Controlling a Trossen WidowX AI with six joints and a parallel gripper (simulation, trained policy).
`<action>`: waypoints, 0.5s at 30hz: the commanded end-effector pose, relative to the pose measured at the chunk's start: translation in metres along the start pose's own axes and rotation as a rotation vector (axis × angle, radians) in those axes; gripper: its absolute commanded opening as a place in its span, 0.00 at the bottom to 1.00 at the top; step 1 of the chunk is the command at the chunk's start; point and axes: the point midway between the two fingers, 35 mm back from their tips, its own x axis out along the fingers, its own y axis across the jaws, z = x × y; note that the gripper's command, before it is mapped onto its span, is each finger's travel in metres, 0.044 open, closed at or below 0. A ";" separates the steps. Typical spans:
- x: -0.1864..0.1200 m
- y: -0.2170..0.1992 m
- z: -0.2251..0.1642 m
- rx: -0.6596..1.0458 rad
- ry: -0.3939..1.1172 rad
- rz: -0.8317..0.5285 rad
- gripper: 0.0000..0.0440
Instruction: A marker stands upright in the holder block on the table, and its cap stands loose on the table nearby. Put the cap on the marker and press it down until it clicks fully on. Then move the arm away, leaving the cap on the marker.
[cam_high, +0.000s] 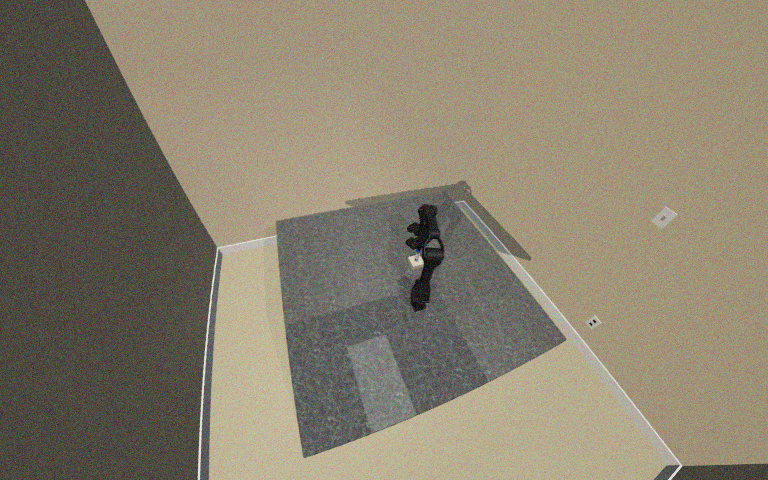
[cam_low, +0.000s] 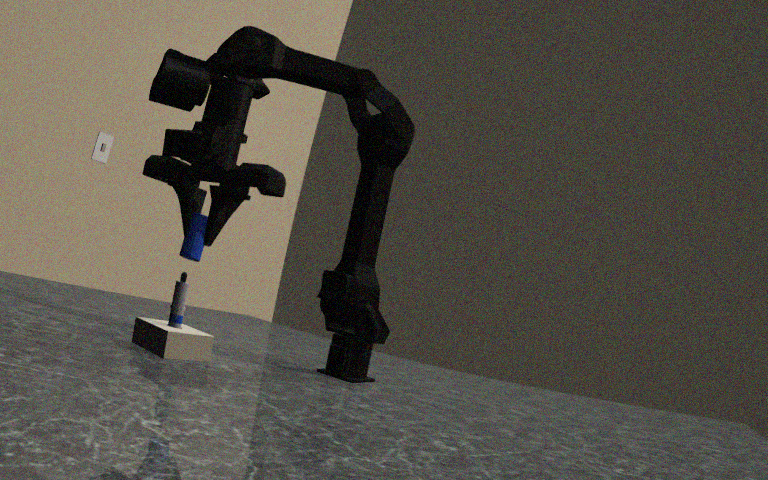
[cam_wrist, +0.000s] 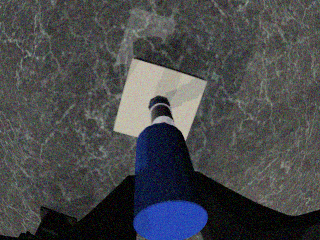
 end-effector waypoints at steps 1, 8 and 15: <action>0.007 -0.004 0.000 0.011 0.013 0.023 0.00; 0.018 -0.005 0.001 0.024 0.024 0.047 0.00; 0.031 -0.005 0.001 0.029 0.036 0.063 0.00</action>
